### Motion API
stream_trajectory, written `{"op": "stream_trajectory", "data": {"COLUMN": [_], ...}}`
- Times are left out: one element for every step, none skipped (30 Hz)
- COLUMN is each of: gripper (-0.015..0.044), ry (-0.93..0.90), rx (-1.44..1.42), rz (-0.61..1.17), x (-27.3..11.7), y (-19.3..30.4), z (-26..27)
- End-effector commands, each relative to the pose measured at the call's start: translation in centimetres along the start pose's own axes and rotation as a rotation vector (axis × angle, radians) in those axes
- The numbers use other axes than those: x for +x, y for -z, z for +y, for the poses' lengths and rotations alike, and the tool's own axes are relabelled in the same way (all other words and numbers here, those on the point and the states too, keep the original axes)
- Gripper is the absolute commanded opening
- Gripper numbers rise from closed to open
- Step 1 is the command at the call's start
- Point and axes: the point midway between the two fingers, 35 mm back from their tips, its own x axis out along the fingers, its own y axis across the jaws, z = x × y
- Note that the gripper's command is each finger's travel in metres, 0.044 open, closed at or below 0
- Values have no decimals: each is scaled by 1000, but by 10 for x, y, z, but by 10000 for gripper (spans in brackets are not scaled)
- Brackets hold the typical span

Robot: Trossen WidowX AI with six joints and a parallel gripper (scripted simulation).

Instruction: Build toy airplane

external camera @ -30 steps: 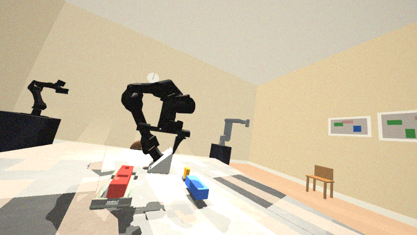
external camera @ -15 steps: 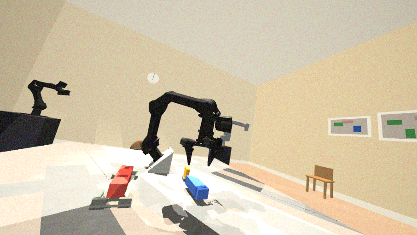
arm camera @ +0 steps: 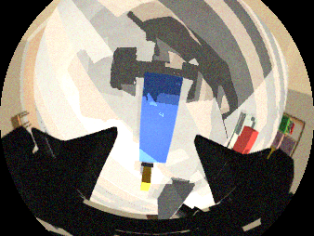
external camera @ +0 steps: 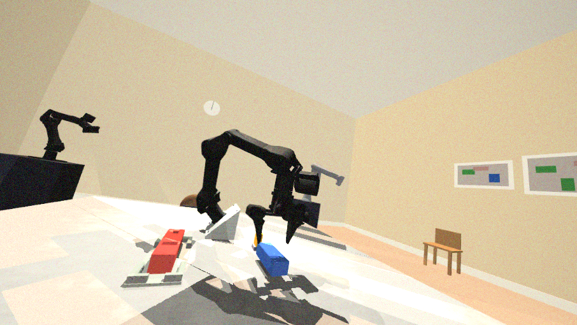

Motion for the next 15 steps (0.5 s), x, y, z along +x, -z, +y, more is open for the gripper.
{"op": "stream_trajectory", "data": {"gripper": [440,440,440,440,440,440,440,440,440,440,440,440,440,440,440], "ry": [2,2,2,2,2,2,2,2,2,2,2,2,2,2,2], "rx": [-4,-4,-4,-4,-4,-4,-4,-4,-4,-4,-4,-4,-4,-4,-4], "rz": [-7,-7,-7,-7,-7,-7,-7,-7,-7,-7,-7,-7,-7,-7,-7], "x": [6,6,8,9,11,13,14,16,17,19,21,22,24,26,27], "y": [0,0,0,0,0,-1,-1,-1,-1,-1,-1,-1,-1,-1,-1], "z": [0,0,0,0,0,0,0,0,0,0,0,0,0,0,0]}}
